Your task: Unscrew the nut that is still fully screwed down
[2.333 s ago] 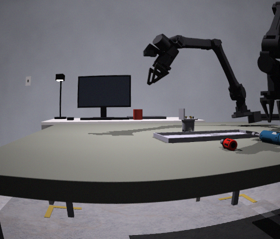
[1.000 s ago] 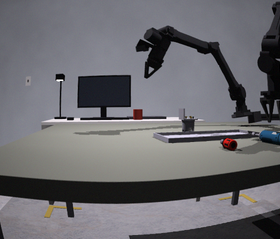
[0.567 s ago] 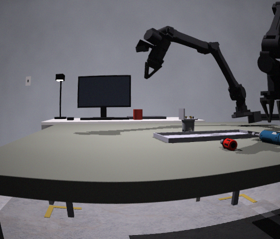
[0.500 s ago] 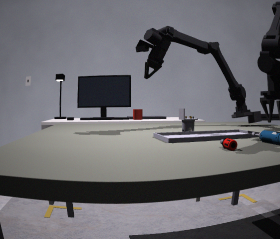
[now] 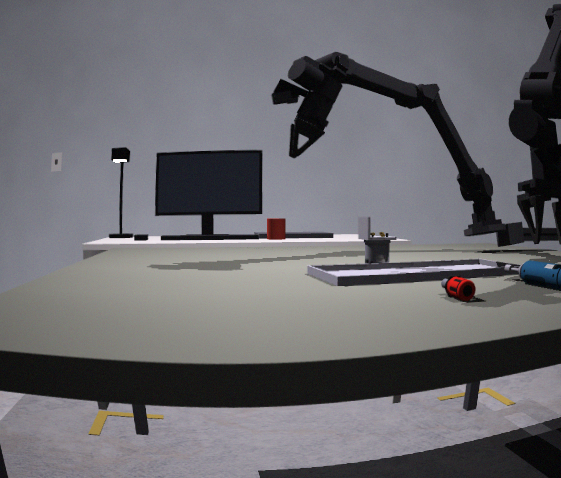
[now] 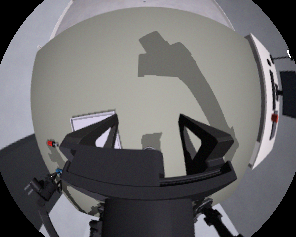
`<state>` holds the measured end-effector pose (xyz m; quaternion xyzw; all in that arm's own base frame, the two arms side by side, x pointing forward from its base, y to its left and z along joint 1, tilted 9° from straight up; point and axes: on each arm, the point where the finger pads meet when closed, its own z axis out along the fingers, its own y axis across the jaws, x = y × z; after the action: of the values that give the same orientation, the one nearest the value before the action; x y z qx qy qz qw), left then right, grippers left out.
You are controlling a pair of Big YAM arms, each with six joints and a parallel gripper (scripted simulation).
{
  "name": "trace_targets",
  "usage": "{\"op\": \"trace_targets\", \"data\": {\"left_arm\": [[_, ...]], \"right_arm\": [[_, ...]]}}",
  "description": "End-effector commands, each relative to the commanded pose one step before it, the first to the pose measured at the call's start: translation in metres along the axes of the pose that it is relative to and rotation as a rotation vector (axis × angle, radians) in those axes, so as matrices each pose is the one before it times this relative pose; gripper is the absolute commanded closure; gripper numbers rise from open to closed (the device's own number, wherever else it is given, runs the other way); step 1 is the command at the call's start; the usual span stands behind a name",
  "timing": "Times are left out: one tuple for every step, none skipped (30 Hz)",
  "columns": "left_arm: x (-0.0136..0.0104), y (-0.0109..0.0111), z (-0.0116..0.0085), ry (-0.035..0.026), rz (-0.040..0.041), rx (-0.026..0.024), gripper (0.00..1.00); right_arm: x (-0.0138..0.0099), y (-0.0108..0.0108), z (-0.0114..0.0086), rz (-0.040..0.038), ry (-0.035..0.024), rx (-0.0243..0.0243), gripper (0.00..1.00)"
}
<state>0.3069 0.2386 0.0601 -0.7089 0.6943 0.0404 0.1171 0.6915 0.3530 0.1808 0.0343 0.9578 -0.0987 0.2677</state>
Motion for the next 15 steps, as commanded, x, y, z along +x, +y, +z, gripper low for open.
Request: {"op": "trace_targets", "data": {"left_arm": [[-0.00248,-0.02555,-0.0171,-0.07966,0.09821,0.09135,0.35],[-0.00109,-0.00369,-0.0009,-0.0202,0.02031,0.01241,0.35],[-0.00119,-0.00368,-0.00084,-0.02021,0.02031,0.0124,0.35],[-0.00128,-0.00366,-0.00077,-0.02022,0.0203,0.01239,0.35],[-0.00136,-0.00364,-0.0007,-0.02023,0.0203,0.01238,0.35],[-0.00145,-0.00361,-0.00063,-0.02024,0.02029,0.01237,0.35],[-0.00001,0.00002,0.00003,0.0,0.0,0.00001,0.35],[-0.0073,-0.00119,-0.00144,-0.0064,-0.01226,0.00617,0.35],[-0.00437,0.00182,0.0041,0.00179,-0.00962,-0.00893,0.35],[0.0,0.0,0.0,0.0,0.0,0.0,0.35],[0.0,0.0,0.0,0.0,0.0,0.0,0.35],[0.01054,-0.0042,-0.00485,-0.01646,0.03828,0.01345,0.35],[-0.00129,-0.0038,-0.00212,-0.02109,0.01642,0.01044,0.35],[-0.0014,-0.00379,-0.00205,-0.02109,0.01642,0.01044,0.35],[-0.0015,-0.00378,-0.00198,-0.0211,0.01641,0.01043,0.35]], "right_arm": [[-0.02162,-0.00556,-0.0072,0.03402,-0.02288,-0.00576,0.14],[0.0,0.0,0.0,0.0,0.0,0.0,0.14],[0.0,0.0,0.0,0.0,0.0,0.0,0.14],[0.0,0.0,0.0,0.0,0.0,0.0,0.14],[0.0,0.0,0.0,0.0,0.0,0.0,0.14],[0.0,0.0,0.0,0.0,0.0,0.0,0.14],[0.0,0.0,0.0,0.0,0.0,0.0,0.14],[0.0,0.0,0.0,0.0,0.0,0.0,0.14],[0.0,0.0,0.0,0.0,0.0,0.0,0.14],[0.0,0.0,0.0,0.0,0.0,0.0,0.14],[0.0,0.0,0.0,0.0,0.0,0.0,0.14],[0.0,0.0,0.0,0.0,0.0,0.0,0.14],[0.0,0.0,0.0,0.0,0.0,0.0,0.14],[0.0,0.0,0.0,0.0,0.0,0.0,0.14],[0.0,0.0,0.0,0.0,0.0,0.0,0.14]]}}
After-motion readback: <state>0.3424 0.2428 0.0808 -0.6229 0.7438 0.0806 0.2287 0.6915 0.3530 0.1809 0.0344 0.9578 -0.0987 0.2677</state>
